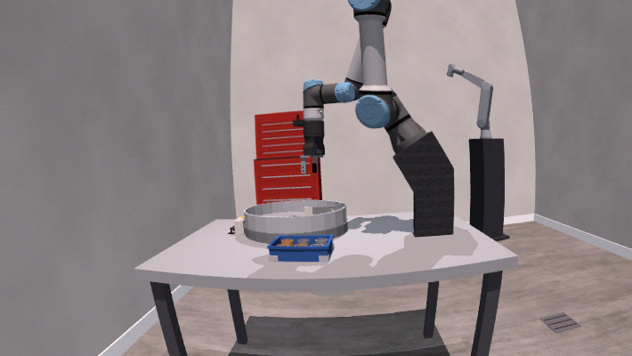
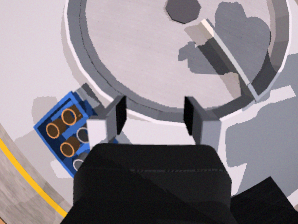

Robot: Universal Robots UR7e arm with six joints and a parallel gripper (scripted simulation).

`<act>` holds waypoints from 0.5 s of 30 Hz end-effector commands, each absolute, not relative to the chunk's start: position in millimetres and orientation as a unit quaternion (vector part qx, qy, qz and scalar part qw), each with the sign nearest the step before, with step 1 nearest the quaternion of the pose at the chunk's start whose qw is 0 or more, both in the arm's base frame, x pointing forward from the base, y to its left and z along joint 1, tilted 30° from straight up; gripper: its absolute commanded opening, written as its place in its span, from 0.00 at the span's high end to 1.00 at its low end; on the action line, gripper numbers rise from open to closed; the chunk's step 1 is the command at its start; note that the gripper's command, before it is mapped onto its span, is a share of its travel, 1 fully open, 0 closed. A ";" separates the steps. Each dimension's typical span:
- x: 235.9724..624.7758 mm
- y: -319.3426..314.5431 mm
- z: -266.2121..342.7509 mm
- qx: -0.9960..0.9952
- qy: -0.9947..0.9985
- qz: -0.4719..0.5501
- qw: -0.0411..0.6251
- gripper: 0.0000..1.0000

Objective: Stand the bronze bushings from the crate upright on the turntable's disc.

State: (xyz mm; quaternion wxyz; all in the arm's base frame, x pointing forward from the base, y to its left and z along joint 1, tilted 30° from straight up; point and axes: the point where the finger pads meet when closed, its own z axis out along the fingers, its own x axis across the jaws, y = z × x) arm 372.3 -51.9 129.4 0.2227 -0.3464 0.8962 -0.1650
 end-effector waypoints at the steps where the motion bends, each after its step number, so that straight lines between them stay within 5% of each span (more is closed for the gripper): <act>1: 364.9 -67.9 121.3 -0.271 0.923 -0.143 0.231 0.00; 15: 350.3 -96.9 109.1 -0.132 0.955 -0.109 0.242 0.00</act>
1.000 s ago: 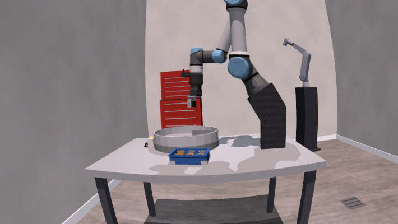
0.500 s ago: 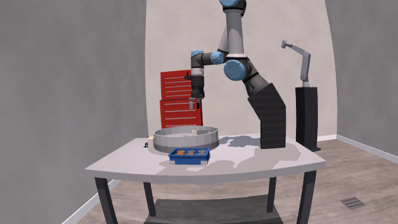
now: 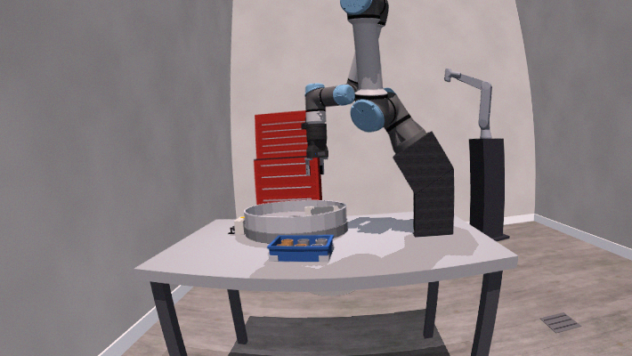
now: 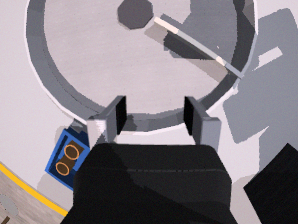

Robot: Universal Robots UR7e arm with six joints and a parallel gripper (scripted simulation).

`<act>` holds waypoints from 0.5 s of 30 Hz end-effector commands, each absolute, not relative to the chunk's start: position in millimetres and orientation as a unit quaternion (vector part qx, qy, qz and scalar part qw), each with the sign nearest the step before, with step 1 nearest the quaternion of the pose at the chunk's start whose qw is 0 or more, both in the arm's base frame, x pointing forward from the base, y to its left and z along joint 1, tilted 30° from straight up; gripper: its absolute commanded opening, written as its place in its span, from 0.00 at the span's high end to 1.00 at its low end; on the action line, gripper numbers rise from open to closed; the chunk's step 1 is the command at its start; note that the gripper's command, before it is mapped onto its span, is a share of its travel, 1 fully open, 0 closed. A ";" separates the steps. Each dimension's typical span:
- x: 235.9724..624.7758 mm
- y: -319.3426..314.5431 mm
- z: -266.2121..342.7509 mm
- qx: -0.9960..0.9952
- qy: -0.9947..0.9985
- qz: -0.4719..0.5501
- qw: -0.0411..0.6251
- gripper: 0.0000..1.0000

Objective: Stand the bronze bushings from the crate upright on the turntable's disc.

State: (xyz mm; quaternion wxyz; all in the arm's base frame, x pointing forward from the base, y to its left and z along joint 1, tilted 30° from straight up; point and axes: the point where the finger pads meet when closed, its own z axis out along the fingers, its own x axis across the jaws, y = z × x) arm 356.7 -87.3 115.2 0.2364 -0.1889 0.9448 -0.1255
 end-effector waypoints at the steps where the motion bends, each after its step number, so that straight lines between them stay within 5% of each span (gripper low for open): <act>1: 350.3 -96.9 109.1 -0.132 0.955 -0.109 0.242 0.00; 15: 330.8 -126.9 95.1 0.037 0.965 -0.068 0.252 0.00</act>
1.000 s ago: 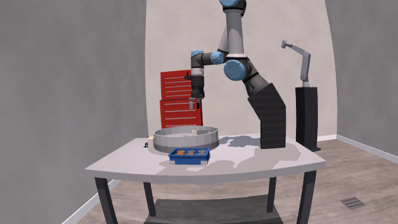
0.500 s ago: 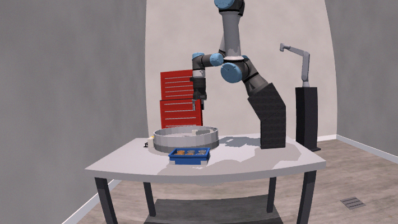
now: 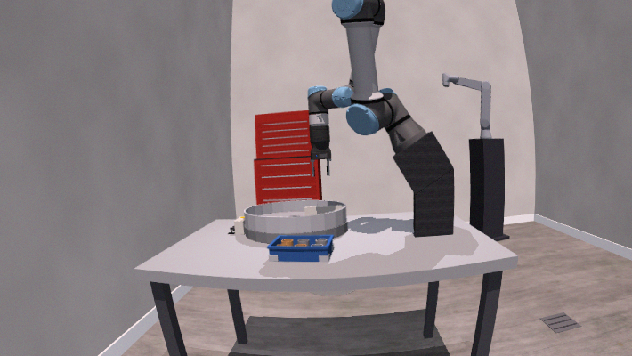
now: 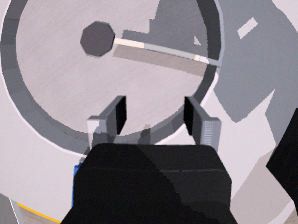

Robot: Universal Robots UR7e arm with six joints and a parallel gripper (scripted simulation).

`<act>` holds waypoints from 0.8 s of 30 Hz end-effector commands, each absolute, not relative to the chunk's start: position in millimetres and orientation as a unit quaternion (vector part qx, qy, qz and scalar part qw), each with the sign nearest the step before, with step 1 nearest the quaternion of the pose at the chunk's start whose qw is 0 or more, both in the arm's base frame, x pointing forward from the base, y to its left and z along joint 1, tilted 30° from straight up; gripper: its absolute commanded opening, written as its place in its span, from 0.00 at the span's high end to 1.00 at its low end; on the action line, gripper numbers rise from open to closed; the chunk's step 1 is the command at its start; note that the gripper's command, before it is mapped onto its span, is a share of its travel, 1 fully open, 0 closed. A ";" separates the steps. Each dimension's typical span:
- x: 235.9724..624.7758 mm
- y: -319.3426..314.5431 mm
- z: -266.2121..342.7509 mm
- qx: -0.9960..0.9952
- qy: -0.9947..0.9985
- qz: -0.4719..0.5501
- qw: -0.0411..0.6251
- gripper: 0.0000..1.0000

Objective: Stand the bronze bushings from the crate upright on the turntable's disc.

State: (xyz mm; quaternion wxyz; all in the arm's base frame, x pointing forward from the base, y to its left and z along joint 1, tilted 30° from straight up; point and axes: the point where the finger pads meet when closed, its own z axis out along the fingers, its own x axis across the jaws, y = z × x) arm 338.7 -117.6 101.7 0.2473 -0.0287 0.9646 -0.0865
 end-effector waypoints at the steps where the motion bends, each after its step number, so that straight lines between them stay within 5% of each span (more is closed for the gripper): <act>1: 329.9 -128.1 94.5 0.045 0.964 -0.066 0.252 0.00; 24: 327.3 -132.2 93.0 0.070 0.963 -0.060 0.254 0.00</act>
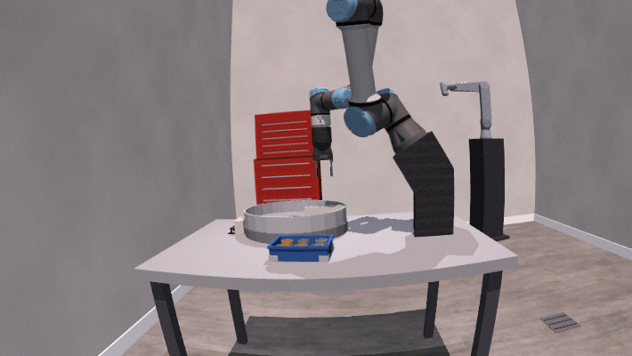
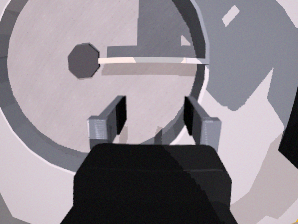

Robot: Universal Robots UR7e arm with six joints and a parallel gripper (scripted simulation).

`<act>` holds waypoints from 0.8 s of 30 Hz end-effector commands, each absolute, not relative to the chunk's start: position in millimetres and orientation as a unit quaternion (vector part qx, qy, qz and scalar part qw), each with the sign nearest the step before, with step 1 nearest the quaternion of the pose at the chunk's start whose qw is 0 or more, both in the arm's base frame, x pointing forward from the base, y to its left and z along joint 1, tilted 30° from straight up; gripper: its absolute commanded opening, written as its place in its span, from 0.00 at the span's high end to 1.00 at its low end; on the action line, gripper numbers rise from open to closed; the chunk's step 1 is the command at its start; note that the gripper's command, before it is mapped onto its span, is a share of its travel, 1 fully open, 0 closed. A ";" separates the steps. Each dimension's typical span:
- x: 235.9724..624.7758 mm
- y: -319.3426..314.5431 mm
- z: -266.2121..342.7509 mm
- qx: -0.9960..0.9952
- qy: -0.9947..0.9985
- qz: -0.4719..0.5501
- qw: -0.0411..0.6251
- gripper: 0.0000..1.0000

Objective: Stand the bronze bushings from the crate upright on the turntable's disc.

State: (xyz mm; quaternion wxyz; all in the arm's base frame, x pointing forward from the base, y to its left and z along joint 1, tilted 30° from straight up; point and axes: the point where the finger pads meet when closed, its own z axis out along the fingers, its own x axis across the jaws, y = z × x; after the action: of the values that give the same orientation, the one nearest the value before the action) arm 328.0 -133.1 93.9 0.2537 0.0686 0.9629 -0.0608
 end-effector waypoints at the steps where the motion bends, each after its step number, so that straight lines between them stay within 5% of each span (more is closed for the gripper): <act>1: 327.3 -132.2 93.0 0.070 0.963 -0.060 0.254 0.00; 2: 327.3 -132.2 93.0 0.070 0.963 -0.060 0.254 0.65; 24: 327.3 -132.2 93.0 0.070 0.963 -0.060 0.254 0.65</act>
State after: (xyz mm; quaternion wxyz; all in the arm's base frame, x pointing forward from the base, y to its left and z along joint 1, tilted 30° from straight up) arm 328.0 -133.1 93.9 0.2537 0.0687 0.9629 -0.0607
